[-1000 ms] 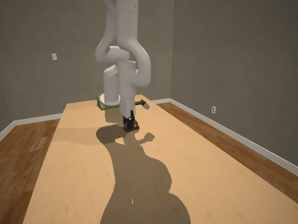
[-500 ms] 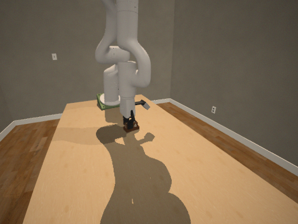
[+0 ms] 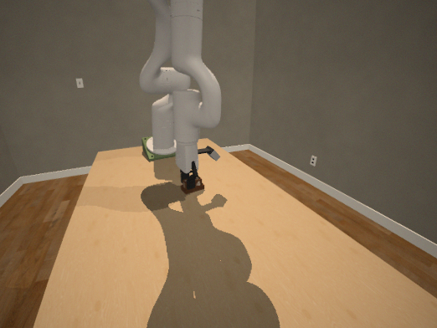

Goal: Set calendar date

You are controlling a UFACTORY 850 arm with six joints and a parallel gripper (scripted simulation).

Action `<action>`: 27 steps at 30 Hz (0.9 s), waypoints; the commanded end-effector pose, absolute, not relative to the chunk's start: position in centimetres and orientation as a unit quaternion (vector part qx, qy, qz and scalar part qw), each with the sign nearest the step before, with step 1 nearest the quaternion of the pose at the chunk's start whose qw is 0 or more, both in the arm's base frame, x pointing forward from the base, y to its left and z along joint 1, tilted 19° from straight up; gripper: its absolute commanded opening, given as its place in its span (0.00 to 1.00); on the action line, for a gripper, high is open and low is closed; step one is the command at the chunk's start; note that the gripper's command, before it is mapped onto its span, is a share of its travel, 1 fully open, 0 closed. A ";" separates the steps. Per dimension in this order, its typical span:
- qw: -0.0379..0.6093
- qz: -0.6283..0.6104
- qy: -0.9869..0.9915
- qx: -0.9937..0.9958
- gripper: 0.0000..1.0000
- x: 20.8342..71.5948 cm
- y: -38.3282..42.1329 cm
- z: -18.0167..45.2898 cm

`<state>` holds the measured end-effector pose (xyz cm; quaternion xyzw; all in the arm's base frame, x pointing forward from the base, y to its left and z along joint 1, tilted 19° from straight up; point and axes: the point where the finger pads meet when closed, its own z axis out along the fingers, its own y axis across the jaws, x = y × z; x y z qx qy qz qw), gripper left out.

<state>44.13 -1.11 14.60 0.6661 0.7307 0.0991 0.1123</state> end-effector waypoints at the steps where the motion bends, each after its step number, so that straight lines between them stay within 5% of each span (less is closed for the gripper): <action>1: 0.118 0.117 0.730 0.663 0.49 44.2 -1.1 14.6; 3: 0.118 0.117 0.730 0.663 0.49 44.2 -1.1 14.6; 4: 0.118 0.117 0.730 0.663 0.29 44.2 -1.1 14.6; 27: 0.118 0.117 0.730 0.663 0.29 44.2 -1.1 14.6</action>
